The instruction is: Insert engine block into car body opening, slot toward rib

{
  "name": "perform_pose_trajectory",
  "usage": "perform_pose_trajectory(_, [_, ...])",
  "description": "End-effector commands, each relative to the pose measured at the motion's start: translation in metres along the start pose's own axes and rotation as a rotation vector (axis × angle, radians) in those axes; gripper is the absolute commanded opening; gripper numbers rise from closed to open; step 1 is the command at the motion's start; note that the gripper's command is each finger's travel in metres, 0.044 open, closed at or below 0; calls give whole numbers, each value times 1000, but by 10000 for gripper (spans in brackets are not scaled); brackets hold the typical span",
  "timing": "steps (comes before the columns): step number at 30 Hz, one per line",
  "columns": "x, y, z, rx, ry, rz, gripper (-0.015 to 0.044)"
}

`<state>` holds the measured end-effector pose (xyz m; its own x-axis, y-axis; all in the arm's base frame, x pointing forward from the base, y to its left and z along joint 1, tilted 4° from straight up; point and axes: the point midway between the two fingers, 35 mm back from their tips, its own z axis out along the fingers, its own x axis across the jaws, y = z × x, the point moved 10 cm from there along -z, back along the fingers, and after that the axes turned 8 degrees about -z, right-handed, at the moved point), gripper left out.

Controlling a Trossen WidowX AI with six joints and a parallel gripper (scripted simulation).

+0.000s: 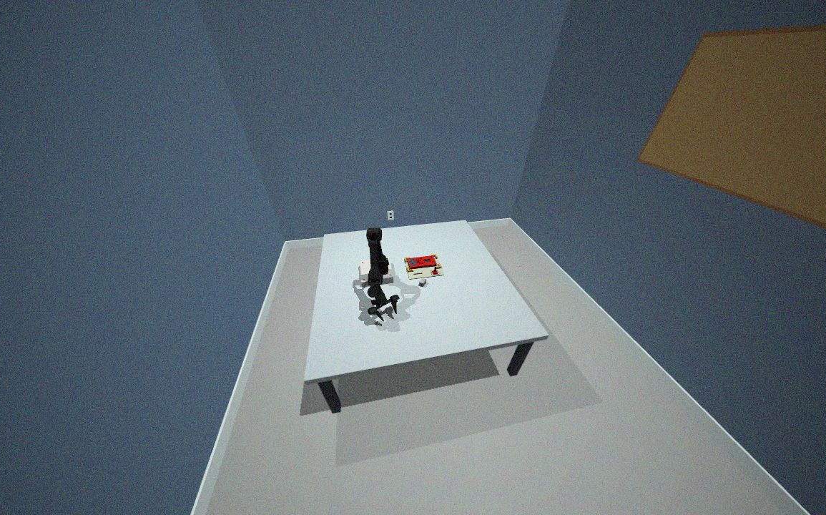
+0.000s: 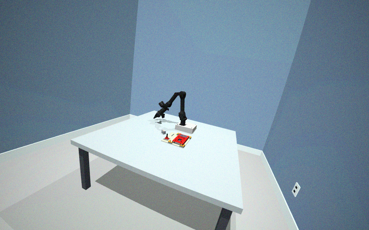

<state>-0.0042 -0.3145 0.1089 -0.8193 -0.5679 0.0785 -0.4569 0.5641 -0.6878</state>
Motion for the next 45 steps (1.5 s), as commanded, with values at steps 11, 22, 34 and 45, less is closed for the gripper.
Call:
perform_pose_trajectory(11, [8, -36, 14, -231, -33, -131, 440])
perform_pose_trajectory(22, [6, -76, 20, -502, -105, -326, 440])
perform_pose_trajectory(34, [-1, -106, 16, -709, -185, -502, 440])
perform_pose_trajectory(45, [-17, -109, 18, -690, -269, -716, 440])
